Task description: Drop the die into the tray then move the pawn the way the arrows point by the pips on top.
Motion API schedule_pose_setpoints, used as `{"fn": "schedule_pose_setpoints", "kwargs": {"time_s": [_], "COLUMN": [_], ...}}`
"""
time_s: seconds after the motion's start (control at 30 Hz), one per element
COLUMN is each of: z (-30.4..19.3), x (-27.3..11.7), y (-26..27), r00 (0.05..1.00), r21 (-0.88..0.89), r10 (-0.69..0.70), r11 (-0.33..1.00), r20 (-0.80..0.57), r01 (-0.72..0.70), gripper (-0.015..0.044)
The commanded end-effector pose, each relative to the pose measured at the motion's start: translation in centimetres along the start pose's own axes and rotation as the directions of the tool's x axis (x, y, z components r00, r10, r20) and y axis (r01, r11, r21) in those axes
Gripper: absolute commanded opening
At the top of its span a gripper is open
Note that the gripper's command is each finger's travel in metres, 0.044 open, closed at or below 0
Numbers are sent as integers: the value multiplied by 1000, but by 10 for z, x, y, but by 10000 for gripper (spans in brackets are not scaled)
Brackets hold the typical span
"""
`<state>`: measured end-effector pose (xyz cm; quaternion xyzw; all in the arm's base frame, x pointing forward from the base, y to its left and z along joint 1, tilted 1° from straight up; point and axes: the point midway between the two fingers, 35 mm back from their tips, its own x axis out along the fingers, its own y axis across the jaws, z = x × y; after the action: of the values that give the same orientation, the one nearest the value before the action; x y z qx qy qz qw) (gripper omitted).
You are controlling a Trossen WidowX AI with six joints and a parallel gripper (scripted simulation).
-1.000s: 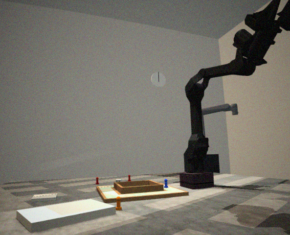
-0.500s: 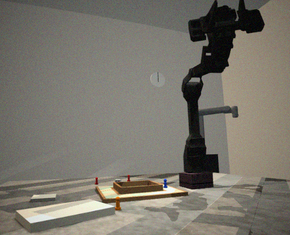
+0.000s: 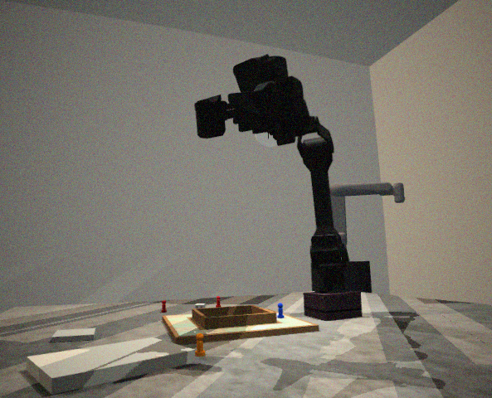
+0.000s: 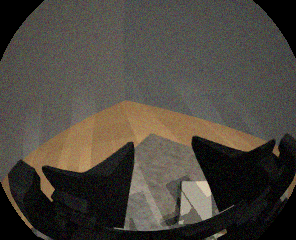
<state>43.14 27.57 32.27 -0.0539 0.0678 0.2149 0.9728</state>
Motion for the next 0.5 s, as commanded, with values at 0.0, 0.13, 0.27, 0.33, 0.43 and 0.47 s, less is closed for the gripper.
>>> {"fn": "schedule_pose_setpoints", "kwargs": {"time_s": [0.0, 0.13, 0.27, 0.33, 0.43, 0.47], "z": [-32, -70, -109, -128, -158, -168], "x": [10, 10, -1, -11, -31, -39], "y": [-58, -121, -182, -211, -253, -266], "r00": [989, 949, 885, 843, 771, 745], "r21": [-18, -27, -32, -32, -29, -27], "r10": [-96, -195, -277, -312, -351, -361], "r11": [995, 981, 957, 943, 917, 908], "r20": [-116, -246, -375, -438, -531, -561], "r01": [94, 194, 287, 332, 398, 419], "gripper": [275, 275, 275, 275, 275, 275]}}
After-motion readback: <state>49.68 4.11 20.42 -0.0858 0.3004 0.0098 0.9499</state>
